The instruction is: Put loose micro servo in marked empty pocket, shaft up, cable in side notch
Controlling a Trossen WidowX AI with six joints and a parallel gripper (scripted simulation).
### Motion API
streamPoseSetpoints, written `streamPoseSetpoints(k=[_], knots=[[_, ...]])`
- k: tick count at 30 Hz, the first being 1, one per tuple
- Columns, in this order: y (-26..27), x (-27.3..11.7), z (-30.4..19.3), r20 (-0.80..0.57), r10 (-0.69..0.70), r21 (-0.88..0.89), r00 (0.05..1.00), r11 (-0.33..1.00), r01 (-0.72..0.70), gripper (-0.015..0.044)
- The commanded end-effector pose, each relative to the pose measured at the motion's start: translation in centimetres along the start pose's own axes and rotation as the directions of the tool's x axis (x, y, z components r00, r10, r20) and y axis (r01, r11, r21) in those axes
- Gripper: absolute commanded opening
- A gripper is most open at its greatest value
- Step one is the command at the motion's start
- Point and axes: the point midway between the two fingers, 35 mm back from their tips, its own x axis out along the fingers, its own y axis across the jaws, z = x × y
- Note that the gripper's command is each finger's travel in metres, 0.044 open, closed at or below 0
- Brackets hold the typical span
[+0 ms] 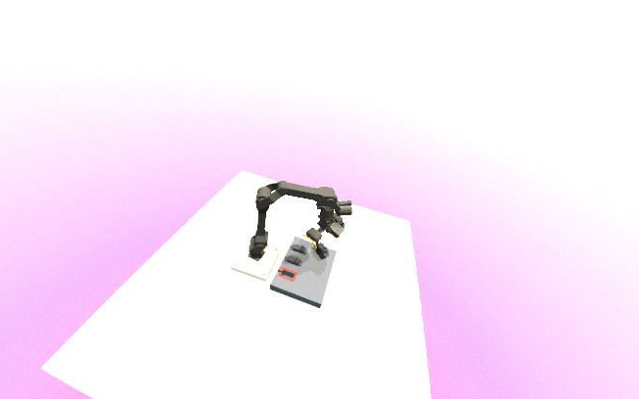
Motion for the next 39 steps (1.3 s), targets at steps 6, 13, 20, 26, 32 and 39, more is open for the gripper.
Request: streamPoseSetpoints(k=[6,13,20,26,32,39], knots=[[0.9,3.0,-0.5,-0.1,-0.064,0.231,0.993,0.969,0.086,0.044],[0.8,3.3,-0.5,-0.1,-0.064,0.231,0.993,0.969,0.086,0.044],[0.6,5.6,-0.7,-0.1,-0.064,0.231,0.993,0.969,0.086,0.044],[0.6,5.9,-0.7,-0.1,-0.064,0.231,0.993,0.969,0.086,0.044],[0.6,6.8,-0.8,-0.1,-0.064,0.231,0.993,0.969,0.086,0.044],[0.5,7.6,-0.9,-0.1,-0.064,0.231,0.993,0.969,0.086,0.0414]])
